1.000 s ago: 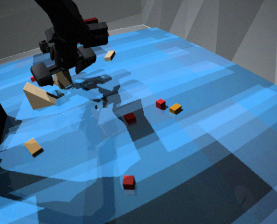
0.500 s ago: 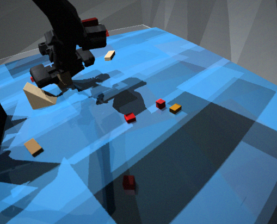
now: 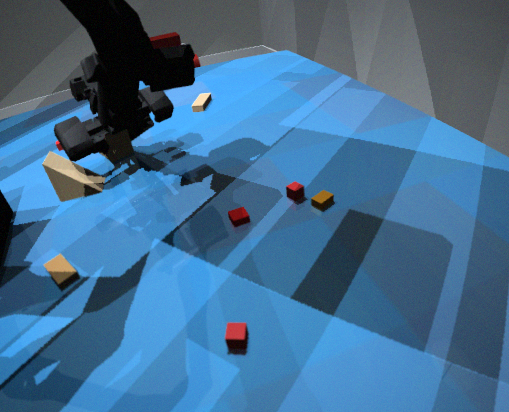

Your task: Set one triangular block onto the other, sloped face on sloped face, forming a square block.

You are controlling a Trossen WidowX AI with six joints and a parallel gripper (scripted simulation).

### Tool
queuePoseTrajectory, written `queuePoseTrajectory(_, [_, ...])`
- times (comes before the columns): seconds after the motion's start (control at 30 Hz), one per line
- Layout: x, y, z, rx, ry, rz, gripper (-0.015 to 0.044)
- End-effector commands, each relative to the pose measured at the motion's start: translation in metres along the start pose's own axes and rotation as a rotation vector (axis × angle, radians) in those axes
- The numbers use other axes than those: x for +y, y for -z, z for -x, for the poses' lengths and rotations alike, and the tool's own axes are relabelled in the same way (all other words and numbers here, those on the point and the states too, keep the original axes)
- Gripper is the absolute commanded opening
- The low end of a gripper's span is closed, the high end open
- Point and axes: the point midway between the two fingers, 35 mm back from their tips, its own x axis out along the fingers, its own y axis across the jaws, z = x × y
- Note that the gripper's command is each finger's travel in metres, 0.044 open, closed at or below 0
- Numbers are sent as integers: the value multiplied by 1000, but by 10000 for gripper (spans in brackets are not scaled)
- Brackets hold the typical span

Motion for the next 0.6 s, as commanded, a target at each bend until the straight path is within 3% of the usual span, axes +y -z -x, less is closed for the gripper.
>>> queuePoseTrajectory(0.0, [0,-1,1,18,0,-2,0])
queuePoseTrajectory(0.57, [-1,-36,3,460,2,1,0])
